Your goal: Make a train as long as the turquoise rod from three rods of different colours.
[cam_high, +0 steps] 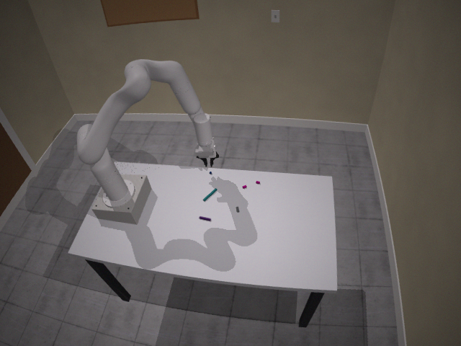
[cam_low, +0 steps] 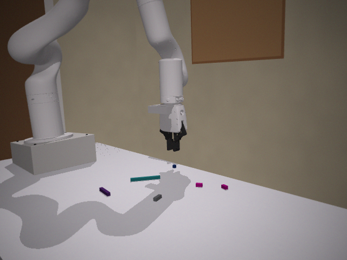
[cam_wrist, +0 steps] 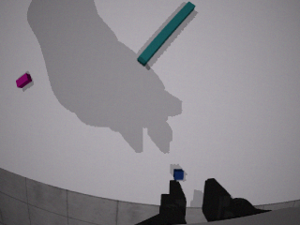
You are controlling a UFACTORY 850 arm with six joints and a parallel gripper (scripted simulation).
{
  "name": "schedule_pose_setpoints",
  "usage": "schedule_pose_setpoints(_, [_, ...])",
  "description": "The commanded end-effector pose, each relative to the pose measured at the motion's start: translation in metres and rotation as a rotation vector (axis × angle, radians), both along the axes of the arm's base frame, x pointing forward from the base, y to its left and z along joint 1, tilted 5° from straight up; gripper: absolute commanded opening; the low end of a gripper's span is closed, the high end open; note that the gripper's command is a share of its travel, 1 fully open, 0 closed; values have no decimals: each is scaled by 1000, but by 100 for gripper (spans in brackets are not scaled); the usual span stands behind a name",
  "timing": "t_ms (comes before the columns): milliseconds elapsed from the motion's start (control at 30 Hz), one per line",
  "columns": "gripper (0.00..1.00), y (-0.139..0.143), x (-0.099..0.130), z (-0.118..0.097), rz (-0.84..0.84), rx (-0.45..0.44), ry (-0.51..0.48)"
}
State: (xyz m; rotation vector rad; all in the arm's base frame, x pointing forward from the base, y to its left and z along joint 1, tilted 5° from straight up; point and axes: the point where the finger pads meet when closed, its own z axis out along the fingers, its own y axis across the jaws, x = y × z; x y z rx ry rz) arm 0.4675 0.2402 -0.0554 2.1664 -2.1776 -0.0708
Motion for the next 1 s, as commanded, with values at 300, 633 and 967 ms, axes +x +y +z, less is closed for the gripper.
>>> schedule_pose_setpoints(300, [24, 0, 1, 1, 0, 1, -2])
schedule_pose_setpoints(633, [24, 0, 1, 0, 0, 1, -2])
schedule_pose_setpoints(967, [24, 0, 1, -3, 0, 2, -1])
